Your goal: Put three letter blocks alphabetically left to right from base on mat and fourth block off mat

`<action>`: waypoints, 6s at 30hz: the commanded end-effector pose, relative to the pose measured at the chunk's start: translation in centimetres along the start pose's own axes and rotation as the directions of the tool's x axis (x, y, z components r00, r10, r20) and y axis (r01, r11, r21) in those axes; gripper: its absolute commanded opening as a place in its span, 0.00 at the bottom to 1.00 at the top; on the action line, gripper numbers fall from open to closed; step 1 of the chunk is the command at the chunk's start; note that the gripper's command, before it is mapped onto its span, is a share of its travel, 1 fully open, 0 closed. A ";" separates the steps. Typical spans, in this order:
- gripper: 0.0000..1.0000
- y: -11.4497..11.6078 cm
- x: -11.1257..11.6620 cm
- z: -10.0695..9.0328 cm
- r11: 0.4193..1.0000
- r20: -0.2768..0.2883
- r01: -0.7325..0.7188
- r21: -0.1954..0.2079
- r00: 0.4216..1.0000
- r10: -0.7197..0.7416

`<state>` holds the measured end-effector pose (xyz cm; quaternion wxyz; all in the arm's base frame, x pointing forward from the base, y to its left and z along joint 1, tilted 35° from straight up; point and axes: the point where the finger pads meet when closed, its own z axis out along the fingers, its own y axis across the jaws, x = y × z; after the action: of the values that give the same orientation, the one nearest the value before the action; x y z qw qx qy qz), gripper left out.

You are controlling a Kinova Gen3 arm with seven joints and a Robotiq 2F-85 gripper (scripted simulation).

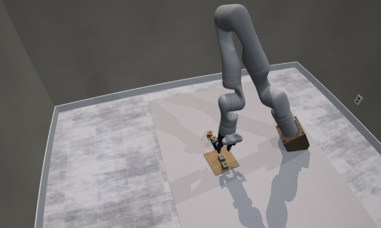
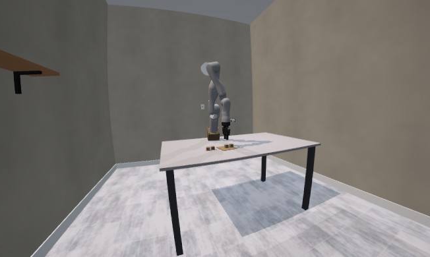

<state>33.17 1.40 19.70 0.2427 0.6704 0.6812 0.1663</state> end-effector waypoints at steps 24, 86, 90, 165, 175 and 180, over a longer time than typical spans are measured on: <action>0.46 0.3 0.1 -1.6 1.000 -0.004 -0.001 -0.010 1.000 0.001; 1.00 1.6 -0.6 -1.7 0.991 0.001 0.125 -0.041 0.992 -0.125; 1.00 2.4 -1.1 -1.6 0.976 0.008 0.208 -0.058 0.978 -0.208; 1.00 4.5 -14.1 -0.8 -0.666 0.081 0.744 0.056 -0.668 -0.739; 1.00 2.3 -16.1 -0.9 -0.838 0.029 0.544 0.034 -0.839 -0.544; 1.00 1.8 -16.4 -1.0 -0.865 0.020 0.501 0.026 -0.865 -0.501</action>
<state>33.91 -14.76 23.25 0.2354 -0.4786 0.8223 -0.1985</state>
